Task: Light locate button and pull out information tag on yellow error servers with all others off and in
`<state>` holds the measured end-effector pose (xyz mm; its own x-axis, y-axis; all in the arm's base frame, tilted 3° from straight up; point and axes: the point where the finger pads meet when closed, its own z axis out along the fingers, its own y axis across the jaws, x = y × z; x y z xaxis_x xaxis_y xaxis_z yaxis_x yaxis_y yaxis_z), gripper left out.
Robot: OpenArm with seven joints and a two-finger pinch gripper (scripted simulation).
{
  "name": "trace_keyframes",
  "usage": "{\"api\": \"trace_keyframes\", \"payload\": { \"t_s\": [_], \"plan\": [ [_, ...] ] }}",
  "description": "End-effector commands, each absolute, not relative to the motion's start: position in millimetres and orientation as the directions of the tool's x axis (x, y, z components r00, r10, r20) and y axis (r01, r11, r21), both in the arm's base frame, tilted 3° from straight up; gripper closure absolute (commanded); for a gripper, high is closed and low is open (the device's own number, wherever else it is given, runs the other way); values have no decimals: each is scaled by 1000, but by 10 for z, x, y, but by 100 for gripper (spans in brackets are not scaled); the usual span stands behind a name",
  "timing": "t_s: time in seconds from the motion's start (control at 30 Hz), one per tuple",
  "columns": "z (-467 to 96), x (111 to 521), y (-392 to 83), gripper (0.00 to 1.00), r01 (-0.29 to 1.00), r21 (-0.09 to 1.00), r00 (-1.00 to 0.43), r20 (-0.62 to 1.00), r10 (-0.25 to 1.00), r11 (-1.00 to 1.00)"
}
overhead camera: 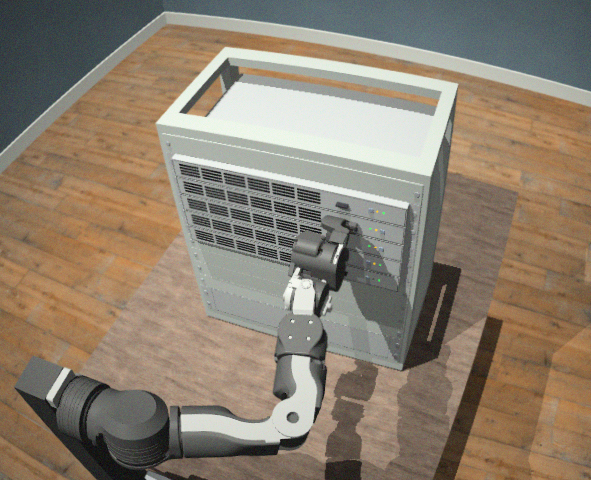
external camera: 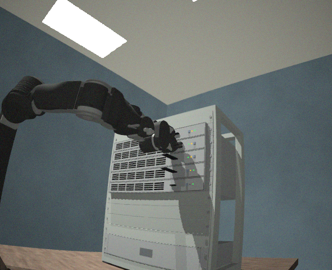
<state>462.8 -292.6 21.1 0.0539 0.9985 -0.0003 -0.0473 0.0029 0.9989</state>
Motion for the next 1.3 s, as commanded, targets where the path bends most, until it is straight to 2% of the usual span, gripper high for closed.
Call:
{"api": "trace_keyframes", "payload": {
  "t_s": [0.0, 0.5, 1.27],
  "plan": [
    [219, 4630, -2909, 100, -46, 999, 48, -2, 999, 4],
    [219, 4629, -2908, 100, -46, 999, 48, -2, 999, 4],
    [222, 4396, -2898, 100, -52, 999, 54, -2, 999, 4]
  ]
}}
